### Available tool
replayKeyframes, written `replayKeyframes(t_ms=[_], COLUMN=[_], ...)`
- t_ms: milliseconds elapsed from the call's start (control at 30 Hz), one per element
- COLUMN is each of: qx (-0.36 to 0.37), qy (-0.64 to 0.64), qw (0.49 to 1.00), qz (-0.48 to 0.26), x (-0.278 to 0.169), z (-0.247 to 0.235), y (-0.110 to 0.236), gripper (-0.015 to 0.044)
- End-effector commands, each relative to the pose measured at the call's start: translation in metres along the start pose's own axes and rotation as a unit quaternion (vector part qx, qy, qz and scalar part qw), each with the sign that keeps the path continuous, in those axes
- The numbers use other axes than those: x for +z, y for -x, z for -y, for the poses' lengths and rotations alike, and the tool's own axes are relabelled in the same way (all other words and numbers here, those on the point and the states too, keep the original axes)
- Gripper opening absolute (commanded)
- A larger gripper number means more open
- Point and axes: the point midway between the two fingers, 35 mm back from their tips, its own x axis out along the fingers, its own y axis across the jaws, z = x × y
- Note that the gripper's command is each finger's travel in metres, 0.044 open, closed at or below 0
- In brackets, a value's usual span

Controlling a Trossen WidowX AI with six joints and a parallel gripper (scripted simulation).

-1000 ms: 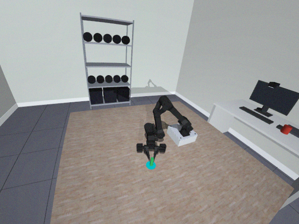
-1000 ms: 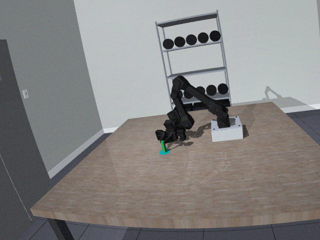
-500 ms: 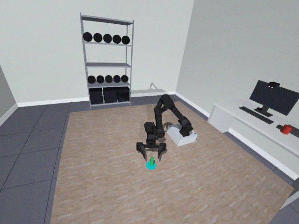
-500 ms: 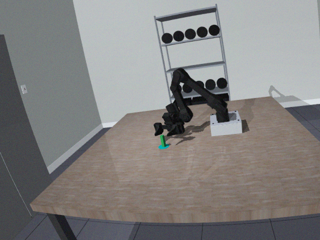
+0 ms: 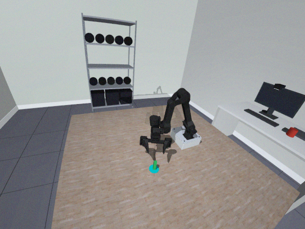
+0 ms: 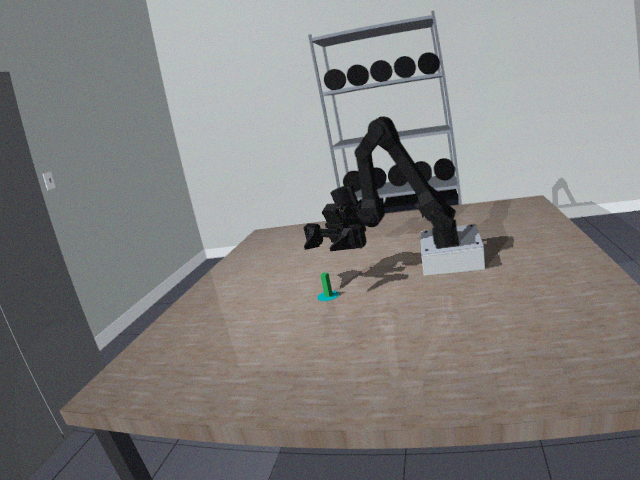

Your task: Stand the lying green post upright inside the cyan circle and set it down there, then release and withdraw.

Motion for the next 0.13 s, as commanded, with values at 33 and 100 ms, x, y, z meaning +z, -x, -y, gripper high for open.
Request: replayKeyframes(t_ms=[33, 100], qx=[0.000, -0.012], qy=[-0.006, -0.016], qw=[1.000, 1.000], qz=[-0.001, -0.011], x=[0.008, 0.006], z=[-0.002, 0.009], y=[0.001, -0.006], gripper=[0.0400, 0.0400])
